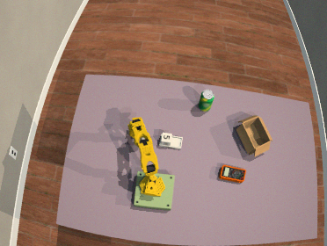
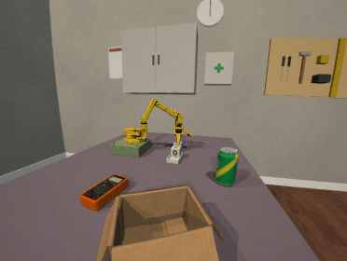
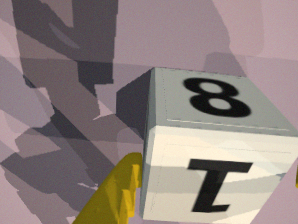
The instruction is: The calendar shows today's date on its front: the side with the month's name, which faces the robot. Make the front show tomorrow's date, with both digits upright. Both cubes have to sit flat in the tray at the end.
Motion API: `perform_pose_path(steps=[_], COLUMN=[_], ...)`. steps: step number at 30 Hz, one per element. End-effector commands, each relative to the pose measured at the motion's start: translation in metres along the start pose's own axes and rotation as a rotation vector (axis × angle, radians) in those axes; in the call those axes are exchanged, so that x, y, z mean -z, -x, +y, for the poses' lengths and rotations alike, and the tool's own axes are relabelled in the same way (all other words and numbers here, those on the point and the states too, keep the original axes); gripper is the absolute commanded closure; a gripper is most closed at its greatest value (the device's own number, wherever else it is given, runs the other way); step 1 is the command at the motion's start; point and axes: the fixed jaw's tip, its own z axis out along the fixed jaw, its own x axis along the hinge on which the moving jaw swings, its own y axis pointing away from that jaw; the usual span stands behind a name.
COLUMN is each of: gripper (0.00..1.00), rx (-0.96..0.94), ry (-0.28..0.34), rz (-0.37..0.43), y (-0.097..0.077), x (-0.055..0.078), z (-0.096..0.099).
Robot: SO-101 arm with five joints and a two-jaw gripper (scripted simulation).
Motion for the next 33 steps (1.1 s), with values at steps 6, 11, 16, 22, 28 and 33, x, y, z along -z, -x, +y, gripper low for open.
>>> perform_pose_path(steps=[6,11,16,22,28,33], gripper=[0.65,0.65,0.65,0.65,0.66,0.66], rx=[0.002,0.002,0.002,0.002,0.002,0.002], ry=[-0.006,-0.006,-0.006,-0.006,-0.006,-0.006], rz=[0.027,0.027,0.027,0.027,0.027,0.027], y=[-0.0052,-0.0054,-0.0055,-0.0054,-0.0054,-0.0054], x=[-0.0136,-0.0151,-0.0152,-0.0152,-0.0152,-0.0152], z=[-0.0024,-0.0025,-0.0025,-0.0025,-0.0029,-0.0033])
